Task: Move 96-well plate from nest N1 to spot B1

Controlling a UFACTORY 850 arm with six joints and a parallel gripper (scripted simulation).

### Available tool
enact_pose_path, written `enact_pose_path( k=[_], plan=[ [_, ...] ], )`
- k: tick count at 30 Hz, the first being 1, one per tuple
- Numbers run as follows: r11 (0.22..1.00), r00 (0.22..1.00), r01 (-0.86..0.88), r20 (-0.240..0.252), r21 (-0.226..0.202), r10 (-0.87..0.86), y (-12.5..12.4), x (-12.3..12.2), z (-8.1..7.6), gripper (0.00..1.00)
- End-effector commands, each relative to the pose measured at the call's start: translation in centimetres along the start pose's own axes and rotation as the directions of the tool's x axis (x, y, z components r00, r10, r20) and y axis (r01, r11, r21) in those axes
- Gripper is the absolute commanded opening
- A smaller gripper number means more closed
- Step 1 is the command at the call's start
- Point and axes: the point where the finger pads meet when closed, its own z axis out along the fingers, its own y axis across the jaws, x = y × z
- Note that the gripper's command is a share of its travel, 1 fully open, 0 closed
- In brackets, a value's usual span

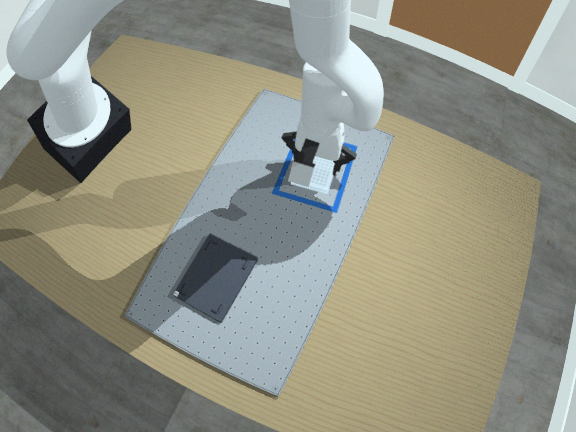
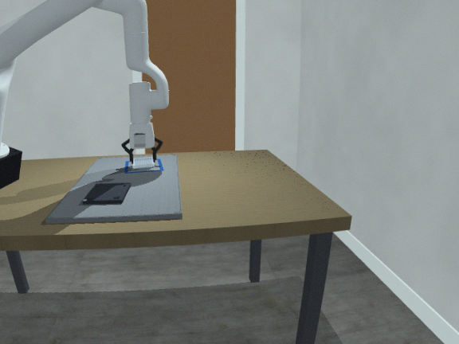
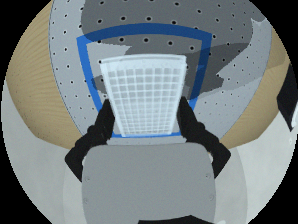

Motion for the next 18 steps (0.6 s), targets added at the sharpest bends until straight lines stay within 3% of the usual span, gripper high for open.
enact_pose_path(
  k=[1, 18],
  plan=[
    [1.0, 1.0, 0.0, 0.0, 0.002, 0.0, -0.09, -0.02, 0.01, 0.0],
    [1.0, 1.0, 0.0, 0.0, 0.002, 0.0, -0.09, -0.02, 0.26, 0.0]
  ],
)
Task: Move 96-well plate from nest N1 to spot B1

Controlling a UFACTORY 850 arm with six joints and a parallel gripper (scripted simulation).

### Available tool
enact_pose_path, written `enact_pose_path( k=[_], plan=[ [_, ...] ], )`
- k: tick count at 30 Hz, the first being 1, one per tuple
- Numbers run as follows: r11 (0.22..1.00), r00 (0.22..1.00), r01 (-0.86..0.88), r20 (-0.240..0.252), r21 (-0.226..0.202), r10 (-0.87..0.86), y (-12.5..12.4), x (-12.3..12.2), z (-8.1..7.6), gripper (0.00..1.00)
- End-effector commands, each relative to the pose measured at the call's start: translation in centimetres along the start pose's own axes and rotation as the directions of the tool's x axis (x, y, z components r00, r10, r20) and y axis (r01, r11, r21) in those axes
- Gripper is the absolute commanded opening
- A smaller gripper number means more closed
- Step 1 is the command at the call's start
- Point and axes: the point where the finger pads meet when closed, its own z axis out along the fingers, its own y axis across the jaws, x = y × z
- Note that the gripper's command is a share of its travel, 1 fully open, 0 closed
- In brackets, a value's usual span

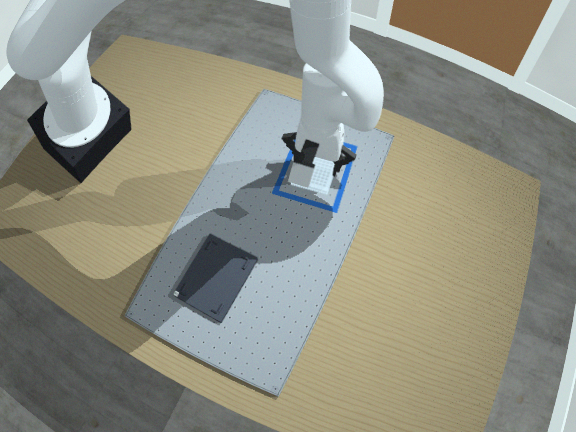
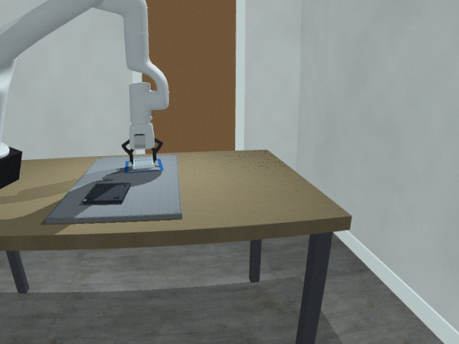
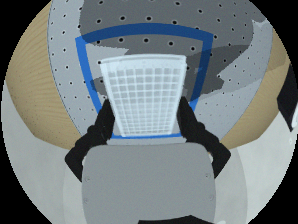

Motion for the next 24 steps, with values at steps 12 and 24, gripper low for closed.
enact_pose_path(
  k=[12, 24],
  plan=[
    [1.0, 1.0, 0.0, 0.0, 0.002, 0.0, -0.1, -0.02, 0.15, 1.0],
    [1.0, 1.0, 0.0, 0.0, 0.002, 0.0, -0.1, -0.02, 0.15, 1.0]
  ],
)
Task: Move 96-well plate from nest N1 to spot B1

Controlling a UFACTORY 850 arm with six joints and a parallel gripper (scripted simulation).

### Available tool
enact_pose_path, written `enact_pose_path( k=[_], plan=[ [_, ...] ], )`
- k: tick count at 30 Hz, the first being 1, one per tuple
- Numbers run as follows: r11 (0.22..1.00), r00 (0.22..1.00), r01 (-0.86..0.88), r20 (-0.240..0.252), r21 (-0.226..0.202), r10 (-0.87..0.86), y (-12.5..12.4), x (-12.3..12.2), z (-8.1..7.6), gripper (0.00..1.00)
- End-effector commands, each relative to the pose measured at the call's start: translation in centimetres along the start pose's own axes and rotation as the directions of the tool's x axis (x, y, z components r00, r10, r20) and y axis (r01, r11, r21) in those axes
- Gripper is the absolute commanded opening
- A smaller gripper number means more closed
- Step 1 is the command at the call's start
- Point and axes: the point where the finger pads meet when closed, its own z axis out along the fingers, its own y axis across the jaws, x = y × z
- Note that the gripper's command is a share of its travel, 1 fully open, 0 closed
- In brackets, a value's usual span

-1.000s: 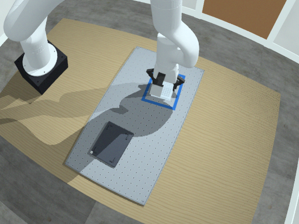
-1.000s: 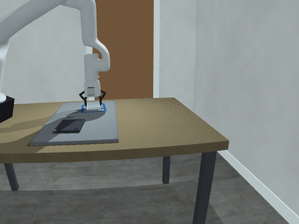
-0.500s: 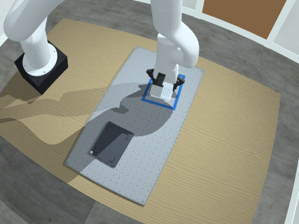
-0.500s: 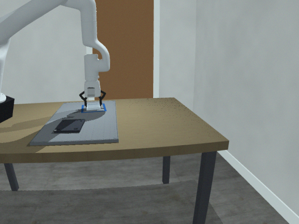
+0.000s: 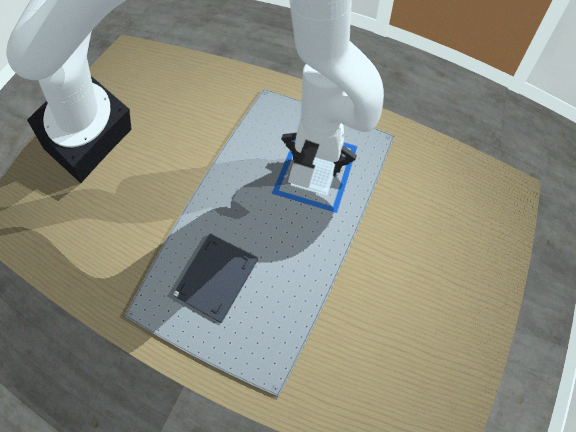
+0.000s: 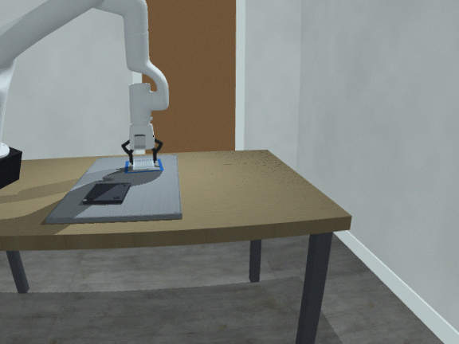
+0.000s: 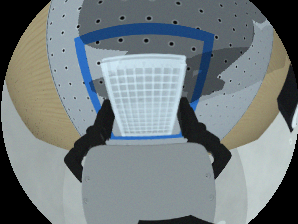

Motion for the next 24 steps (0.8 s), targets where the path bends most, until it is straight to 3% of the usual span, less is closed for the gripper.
enact_pose_path(
  k=[1, 19, 24],
  plan=[
    [1.0, 1.0, 0.0, 0.0, 0.002, 0.0, -0.1, 0.0, -0.1, 1.0],
    [1.0, 1.0, 0.0, 0.0, 0.002, 0.0, -0.1, 0.0, -0.1, 1.0],
    [1.0, 1.0, 0.0, 0.0, 0.002, 0.0, -0.1, 0.0, -1.1, 1.0]
  ],
)
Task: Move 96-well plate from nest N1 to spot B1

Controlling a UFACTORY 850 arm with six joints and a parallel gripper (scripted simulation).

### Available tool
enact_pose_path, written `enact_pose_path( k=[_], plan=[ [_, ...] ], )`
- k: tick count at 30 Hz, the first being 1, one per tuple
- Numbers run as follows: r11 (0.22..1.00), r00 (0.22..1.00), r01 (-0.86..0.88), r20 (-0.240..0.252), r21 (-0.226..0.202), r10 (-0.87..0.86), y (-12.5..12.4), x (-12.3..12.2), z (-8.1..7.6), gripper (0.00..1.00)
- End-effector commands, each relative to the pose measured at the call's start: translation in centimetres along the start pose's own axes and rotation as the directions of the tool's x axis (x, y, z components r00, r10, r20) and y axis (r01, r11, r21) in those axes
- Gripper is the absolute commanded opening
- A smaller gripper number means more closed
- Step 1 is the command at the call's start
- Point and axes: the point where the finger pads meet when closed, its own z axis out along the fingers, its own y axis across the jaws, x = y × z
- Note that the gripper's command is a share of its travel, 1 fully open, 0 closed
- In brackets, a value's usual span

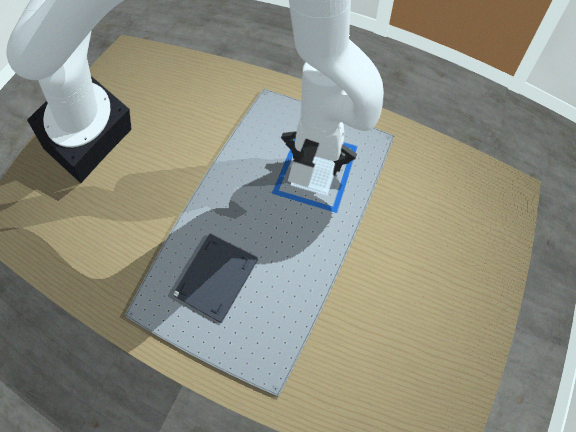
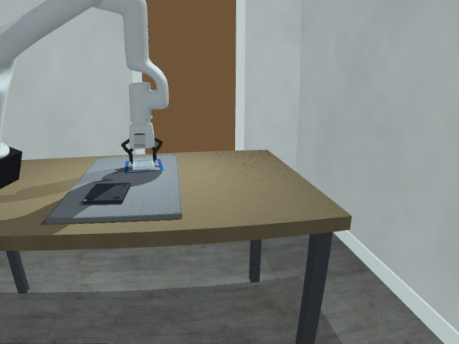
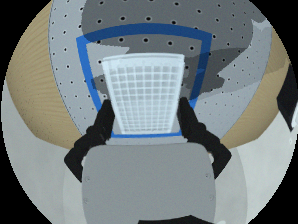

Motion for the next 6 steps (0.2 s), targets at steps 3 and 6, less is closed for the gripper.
enact_pose_path(
  k=[3, 6],
  plan=[
    [1.0, 1.0, 0.0, 0.001, 0.001, 0.0, -0.12, -0.02, -0.69, 1.0],
    [1.0, 1.0, 0.0, 0.001, 0.001, 0.0, -0.12, -0.02, -0.69, 1.0]
  ],
)
